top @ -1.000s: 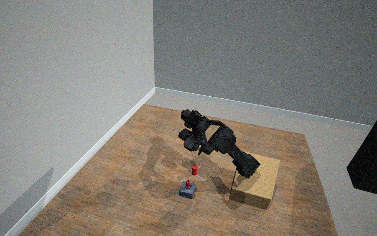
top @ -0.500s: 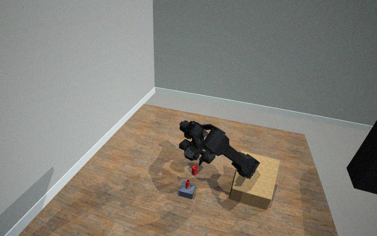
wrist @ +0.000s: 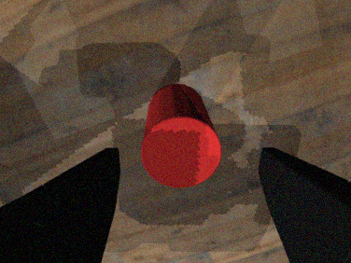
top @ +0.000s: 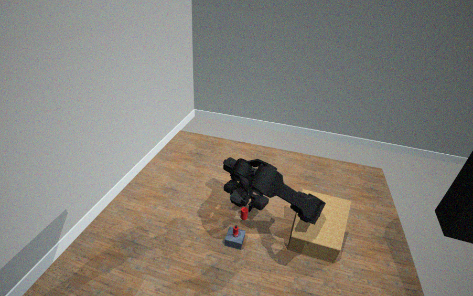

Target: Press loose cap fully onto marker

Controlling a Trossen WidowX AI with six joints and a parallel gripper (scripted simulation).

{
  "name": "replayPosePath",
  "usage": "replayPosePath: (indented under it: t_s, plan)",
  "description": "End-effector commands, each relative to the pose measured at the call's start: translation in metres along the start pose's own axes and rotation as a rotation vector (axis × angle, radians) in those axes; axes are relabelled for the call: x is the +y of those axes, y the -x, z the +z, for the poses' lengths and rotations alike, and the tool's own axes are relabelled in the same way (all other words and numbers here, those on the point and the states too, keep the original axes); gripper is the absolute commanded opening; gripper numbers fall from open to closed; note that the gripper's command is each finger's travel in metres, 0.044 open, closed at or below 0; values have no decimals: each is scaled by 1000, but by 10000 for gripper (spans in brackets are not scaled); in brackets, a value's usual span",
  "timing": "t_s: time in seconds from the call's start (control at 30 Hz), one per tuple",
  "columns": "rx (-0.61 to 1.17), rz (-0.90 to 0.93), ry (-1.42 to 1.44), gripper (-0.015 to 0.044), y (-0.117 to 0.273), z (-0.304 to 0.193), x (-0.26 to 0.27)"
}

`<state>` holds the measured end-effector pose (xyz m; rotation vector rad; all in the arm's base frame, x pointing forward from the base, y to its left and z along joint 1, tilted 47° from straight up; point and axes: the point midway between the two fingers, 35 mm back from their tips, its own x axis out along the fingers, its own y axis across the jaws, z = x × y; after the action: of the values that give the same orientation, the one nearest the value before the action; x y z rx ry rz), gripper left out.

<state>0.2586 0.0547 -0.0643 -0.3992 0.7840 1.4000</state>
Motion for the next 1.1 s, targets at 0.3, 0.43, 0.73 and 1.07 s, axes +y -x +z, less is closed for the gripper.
replayPosePath:
  t_s: [0.3,0.43,0.73,1.07]
  plan:
    - [-4,4,-11,250,-22,-1,2]
    - [-5,4,-11,250,-28,-1,2]
    - [-7,5,-11,250,-41,0,4]
    - [-7,5,-11,131,-41,0,4]
